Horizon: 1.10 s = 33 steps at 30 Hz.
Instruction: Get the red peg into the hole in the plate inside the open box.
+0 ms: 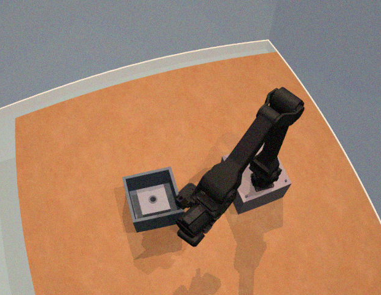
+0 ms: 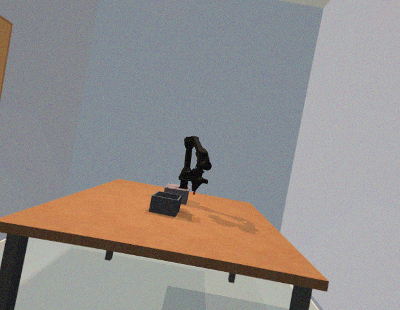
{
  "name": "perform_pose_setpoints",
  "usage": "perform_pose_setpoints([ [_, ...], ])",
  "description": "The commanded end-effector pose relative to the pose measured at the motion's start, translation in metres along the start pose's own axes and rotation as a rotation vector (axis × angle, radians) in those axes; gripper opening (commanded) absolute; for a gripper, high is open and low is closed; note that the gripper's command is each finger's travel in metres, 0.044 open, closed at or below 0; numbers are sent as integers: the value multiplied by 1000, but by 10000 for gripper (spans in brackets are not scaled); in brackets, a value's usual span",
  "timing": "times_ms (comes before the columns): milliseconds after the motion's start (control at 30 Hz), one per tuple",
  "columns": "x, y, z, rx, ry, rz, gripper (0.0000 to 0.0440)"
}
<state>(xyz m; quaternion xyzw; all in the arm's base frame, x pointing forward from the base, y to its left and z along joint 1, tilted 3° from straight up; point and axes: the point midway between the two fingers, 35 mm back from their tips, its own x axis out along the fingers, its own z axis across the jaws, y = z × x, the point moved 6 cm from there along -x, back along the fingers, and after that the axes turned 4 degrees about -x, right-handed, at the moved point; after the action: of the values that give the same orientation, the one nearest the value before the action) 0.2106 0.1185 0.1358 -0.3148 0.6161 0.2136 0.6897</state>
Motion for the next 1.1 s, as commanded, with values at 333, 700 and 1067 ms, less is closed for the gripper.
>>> perform_pose_setpoints([
  [333, -13, -59, 3, 40, -26, -58, 0],
  [700, -6, -101, 0, 104, -30, -84, 0],
  [1067, 10, -140, -5, 174, -39, -101, 2],
])
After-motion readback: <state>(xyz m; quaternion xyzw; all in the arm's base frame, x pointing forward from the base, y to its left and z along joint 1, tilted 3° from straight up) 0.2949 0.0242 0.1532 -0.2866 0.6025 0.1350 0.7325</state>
